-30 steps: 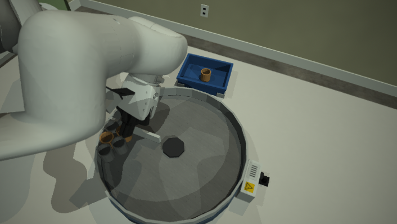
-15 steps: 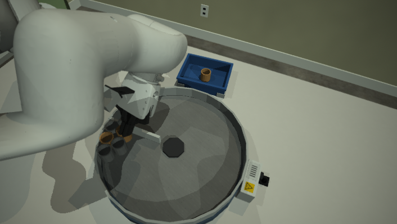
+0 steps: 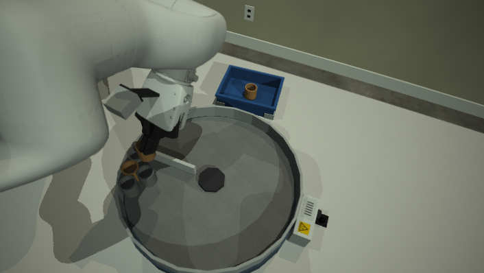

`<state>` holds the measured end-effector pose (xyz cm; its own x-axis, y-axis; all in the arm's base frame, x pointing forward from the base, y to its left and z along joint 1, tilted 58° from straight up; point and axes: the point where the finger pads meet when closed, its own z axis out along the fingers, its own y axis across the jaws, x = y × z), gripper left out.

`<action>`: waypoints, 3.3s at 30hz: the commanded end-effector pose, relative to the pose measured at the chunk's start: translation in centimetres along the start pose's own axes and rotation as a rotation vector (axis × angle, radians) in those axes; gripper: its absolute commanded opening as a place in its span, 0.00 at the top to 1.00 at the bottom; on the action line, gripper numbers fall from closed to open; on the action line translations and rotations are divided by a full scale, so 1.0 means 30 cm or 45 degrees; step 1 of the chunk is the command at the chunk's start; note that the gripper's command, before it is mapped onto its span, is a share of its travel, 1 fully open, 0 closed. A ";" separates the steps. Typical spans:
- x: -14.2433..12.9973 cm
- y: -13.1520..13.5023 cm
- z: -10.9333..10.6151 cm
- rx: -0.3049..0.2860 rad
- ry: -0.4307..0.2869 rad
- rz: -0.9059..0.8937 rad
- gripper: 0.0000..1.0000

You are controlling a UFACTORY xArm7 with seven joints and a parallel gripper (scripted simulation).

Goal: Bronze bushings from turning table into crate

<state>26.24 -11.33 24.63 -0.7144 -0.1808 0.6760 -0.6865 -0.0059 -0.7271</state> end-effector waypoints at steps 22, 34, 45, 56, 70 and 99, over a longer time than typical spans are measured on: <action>0.023 -0.003 -0.048 0.002 -0.003 0.003 1.00; -0.060 -0.003 -0.118 0.002 -0.003 0.003 1.00; -0.256 -0.002 -0.283 0.002 -0.003 0.003 1.00; -0.434 -0.001 -0.434 0.002 -0.003 0.003 1.00; -0.662 0.000 -0.627 0.002 -0.003 0.003 1.00; -0.919 0.002 -0.843 0.002 -0.003 0.003 1.00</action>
<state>42.36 18.11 9.07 -0.7159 -0.1814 0.6742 -0.6846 -0.0076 -0.7289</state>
